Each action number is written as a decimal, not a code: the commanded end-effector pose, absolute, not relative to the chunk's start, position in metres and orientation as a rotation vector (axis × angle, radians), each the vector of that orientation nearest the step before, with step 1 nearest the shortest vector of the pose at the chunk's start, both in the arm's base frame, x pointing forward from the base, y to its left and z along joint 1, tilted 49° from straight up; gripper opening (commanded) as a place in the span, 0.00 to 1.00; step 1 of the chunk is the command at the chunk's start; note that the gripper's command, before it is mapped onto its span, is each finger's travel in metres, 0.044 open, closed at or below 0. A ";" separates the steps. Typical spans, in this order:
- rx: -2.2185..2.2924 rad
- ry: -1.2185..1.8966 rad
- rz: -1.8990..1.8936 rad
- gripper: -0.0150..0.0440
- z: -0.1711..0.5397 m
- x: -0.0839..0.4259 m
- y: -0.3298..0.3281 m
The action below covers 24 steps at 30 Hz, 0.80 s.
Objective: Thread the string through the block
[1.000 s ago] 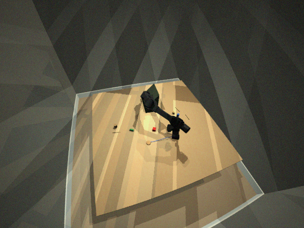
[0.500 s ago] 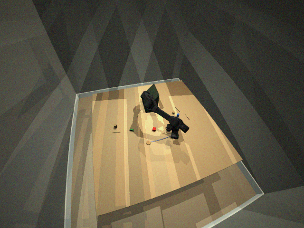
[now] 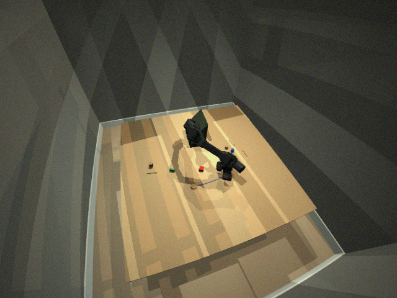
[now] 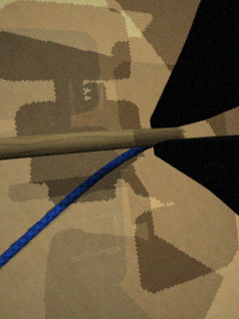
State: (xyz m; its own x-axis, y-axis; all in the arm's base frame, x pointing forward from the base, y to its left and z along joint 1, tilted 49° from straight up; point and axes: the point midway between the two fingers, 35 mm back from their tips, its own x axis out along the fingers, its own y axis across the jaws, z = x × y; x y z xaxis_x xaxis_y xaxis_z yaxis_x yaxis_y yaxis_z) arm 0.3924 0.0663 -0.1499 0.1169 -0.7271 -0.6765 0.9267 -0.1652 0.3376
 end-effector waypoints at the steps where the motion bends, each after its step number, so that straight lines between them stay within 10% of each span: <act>1: 0.901 0.288 -1.488 0.25 -0.151 0.389 0.063; 24: 0.890 0.280 -1.493 0.25 -0.160 0.370 0.047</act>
State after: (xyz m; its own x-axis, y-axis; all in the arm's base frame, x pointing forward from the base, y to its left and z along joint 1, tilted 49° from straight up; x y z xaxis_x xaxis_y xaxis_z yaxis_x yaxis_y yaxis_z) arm 0.3719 0.0492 -0.1598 0.1143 -0.7326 -0.6710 0.9268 -0.1647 0.3376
